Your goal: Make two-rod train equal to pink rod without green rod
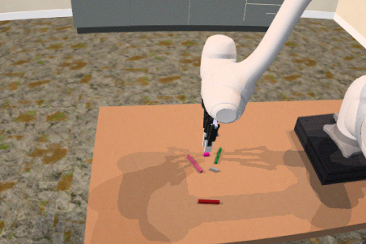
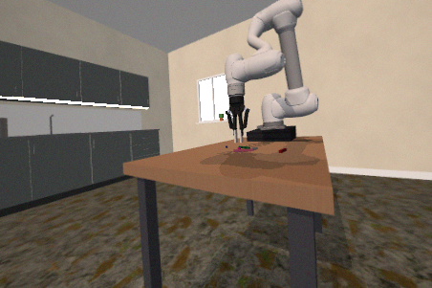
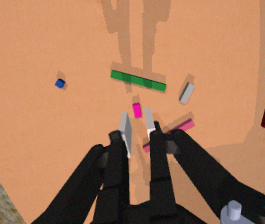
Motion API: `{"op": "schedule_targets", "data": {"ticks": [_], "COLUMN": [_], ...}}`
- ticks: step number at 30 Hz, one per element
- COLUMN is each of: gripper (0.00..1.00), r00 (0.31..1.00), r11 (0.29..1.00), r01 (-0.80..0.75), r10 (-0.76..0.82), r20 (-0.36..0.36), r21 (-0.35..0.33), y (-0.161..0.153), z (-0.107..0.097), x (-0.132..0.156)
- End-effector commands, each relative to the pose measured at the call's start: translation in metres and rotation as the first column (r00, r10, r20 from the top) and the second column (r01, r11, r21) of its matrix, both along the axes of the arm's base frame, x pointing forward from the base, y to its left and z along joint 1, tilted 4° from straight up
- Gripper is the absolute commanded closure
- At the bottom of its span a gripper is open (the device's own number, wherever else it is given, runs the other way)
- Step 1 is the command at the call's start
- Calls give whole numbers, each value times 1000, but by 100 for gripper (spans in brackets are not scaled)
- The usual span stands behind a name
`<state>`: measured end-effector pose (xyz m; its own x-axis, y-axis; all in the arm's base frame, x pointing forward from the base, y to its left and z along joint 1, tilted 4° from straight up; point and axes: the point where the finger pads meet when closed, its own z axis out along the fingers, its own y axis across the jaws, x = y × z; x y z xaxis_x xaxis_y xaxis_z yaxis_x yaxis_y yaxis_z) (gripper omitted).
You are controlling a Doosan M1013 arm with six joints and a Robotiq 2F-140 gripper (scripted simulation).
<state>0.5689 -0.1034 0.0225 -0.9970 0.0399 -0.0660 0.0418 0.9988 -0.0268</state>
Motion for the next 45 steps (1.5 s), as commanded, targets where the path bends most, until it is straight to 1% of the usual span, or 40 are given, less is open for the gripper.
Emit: {"op": "schedule_targets", "data": {"ticks": [1, 13, 45], "gripper": [85, 85, 85], "r00": [1000, 1000, 1000], "r11": [1000, 1000, 1000], "r01": [2, 2, 2], "r10": [-2, -2, -2], "r20": [-3, -3, -3], "r21": [4, 4, 4], "y": [-1, -1, -1], "z": [-8, -18, -19], "x": [-1, 0, 0]}}
